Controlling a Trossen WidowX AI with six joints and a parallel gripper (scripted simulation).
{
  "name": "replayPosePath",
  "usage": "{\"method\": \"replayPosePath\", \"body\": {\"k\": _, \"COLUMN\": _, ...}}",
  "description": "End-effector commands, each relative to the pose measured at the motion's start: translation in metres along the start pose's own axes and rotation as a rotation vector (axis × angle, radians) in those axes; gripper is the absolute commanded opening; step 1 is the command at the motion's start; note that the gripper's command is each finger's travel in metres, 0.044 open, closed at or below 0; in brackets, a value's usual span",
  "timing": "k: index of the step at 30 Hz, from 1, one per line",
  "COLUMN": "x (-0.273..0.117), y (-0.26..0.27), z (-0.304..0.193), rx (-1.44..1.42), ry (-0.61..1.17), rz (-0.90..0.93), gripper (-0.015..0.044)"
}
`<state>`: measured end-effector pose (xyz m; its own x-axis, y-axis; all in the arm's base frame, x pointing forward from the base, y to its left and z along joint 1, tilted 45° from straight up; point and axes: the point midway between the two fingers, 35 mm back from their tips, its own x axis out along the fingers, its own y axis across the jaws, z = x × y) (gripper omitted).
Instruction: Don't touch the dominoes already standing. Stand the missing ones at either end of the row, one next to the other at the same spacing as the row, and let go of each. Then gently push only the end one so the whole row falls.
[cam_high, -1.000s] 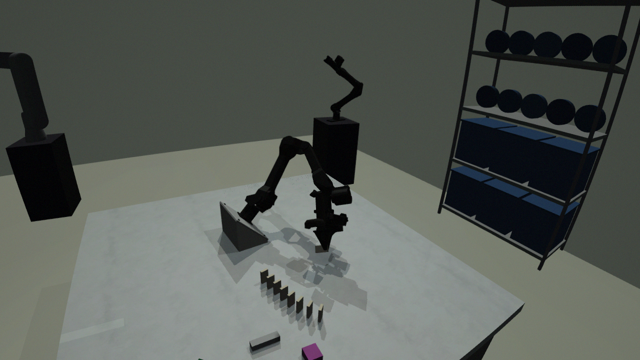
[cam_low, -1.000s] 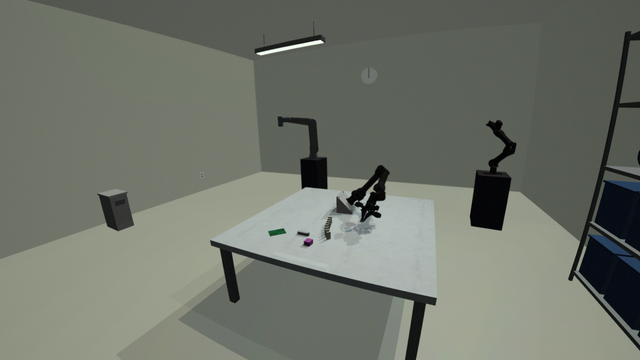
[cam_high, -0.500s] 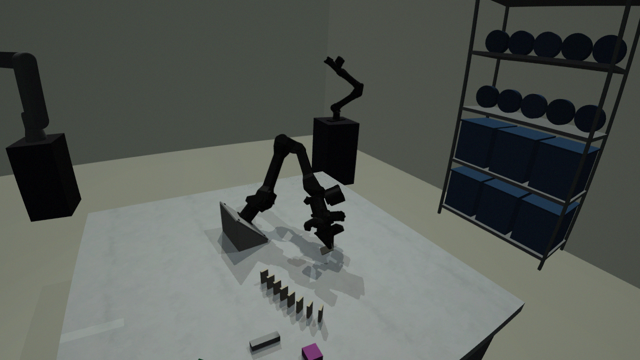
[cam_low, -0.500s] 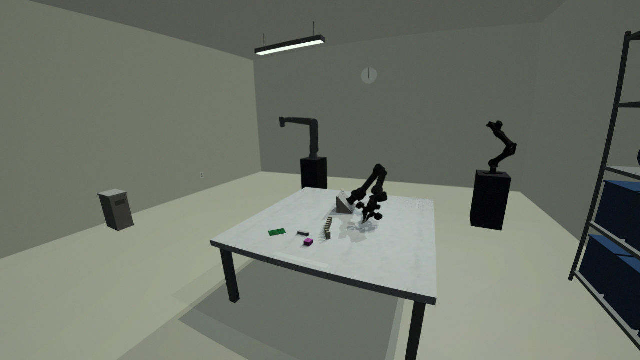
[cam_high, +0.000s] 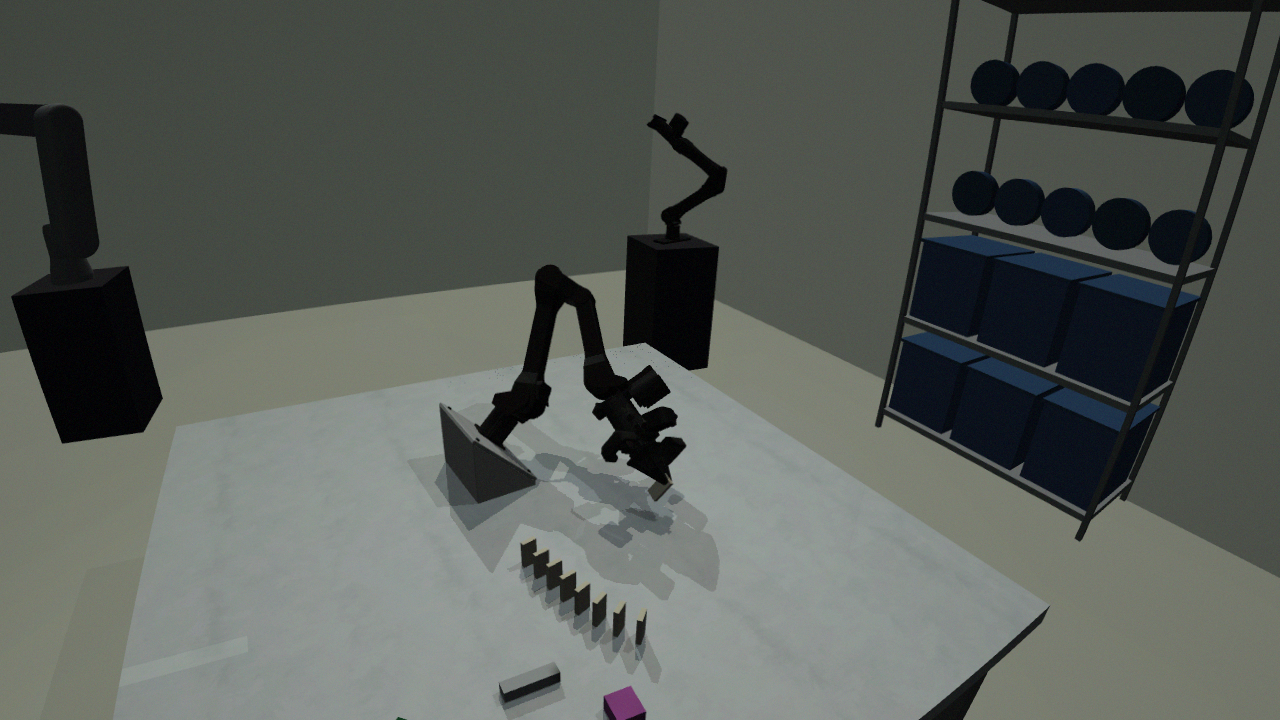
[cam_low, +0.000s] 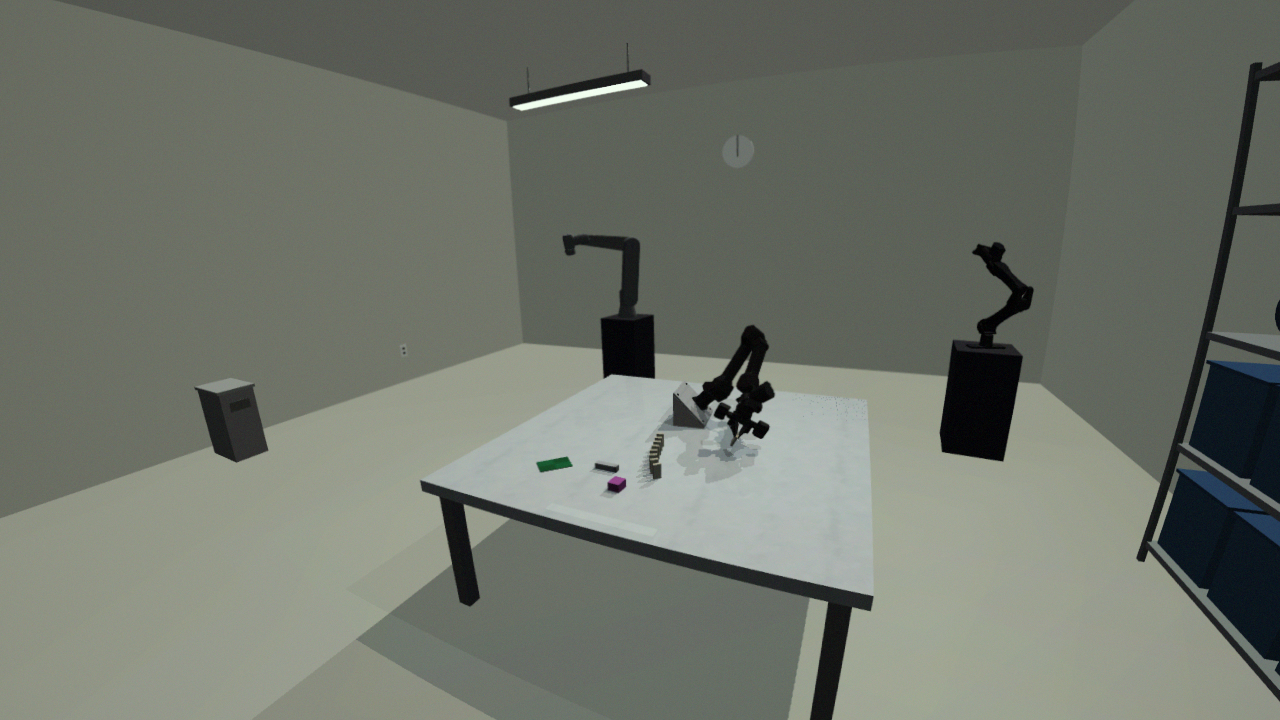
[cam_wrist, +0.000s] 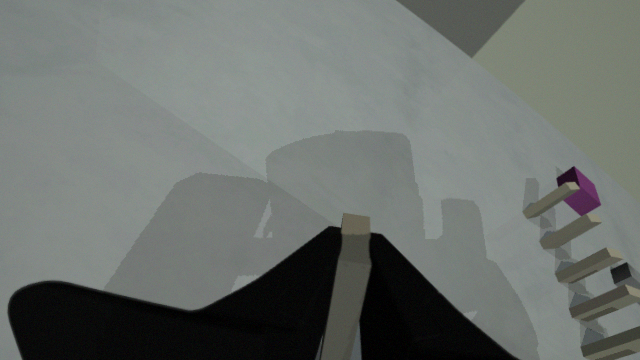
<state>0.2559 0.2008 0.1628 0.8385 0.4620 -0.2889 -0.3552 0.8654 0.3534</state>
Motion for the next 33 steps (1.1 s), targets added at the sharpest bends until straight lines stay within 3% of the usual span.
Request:
{"method": "replayPosePath", "body": {"k": 1, "x": -0.010, "y": 0.001, "z": 0.001, "rx": 0.059, "ry": -0.075, "rz": 0.011, "gripper": 0.0020}}
{"method": "replayPosePath", "body": {"k": 20, "x": -0.064, "y": -0.010, "z": 0.008, "rx": 0.406, "ry": -0.394, "rz": 0.103, "gripper": 0.0020}}
{"method": "replayPosePath", "body": {"k": 33, "x": -0.066, "y": -0.011, "z": 0.008, "rx": 0.420, "ry": -0.403, "rz": 0.107, "gripper": 0.0020}}
